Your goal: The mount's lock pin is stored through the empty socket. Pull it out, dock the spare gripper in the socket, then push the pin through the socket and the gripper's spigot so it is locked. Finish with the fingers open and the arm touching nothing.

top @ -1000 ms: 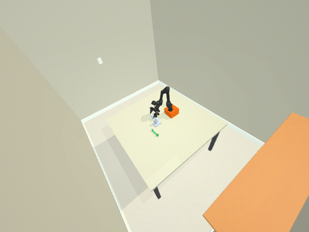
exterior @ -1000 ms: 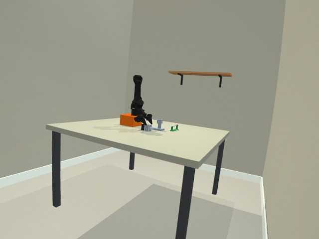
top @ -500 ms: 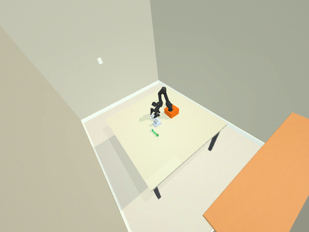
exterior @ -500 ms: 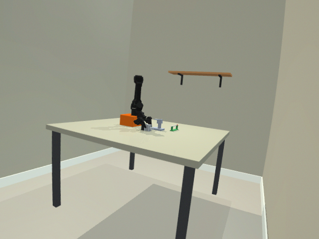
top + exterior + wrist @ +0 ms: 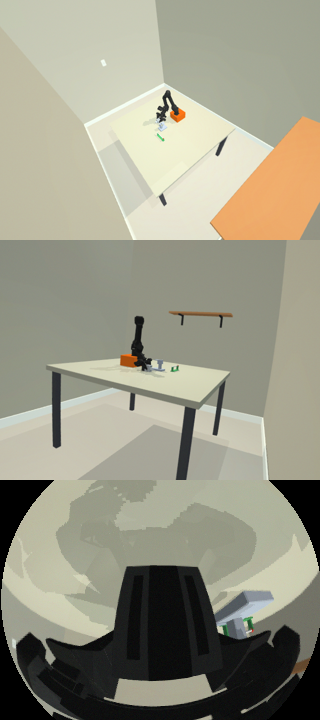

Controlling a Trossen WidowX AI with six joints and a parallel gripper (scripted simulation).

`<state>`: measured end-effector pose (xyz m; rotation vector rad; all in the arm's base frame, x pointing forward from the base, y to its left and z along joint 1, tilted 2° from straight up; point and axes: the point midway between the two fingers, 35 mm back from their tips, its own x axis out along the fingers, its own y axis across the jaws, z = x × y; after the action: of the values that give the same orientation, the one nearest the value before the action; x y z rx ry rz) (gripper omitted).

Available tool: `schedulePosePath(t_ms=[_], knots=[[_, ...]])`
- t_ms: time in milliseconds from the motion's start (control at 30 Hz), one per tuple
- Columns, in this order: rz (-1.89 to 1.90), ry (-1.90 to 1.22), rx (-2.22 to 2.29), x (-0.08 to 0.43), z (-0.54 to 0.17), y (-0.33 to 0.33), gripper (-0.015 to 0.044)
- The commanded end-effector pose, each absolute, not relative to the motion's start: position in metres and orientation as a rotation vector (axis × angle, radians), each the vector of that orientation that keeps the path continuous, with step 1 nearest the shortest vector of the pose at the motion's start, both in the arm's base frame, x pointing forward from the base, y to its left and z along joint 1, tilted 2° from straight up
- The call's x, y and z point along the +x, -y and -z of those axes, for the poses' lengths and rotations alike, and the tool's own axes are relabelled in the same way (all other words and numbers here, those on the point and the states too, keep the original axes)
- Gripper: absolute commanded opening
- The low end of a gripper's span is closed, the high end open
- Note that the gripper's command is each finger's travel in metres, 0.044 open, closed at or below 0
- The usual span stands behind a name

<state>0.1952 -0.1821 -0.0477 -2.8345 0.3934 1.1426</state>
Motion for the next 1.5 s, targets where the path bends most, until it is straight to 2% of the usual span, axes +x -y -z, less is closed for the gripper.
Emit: schedulePosePath(t_ms=[0,33,267,433,1467], knots=[[-1.145,-0.385,-2.838,0.195,0.048,0.181,0.0204],[-1.145,-0.385,-2.838,0.195,0.048,0.181,0.0177],[-1.145,-0.385,-2.838,0.195,0.048,0.182,0.0131],[-1.144,-0.385,-2.839,0.196,0.046,0.183,0.0],[-1.143,-0.386,-2.841,0.203,-0.013,0.193,0.0]])
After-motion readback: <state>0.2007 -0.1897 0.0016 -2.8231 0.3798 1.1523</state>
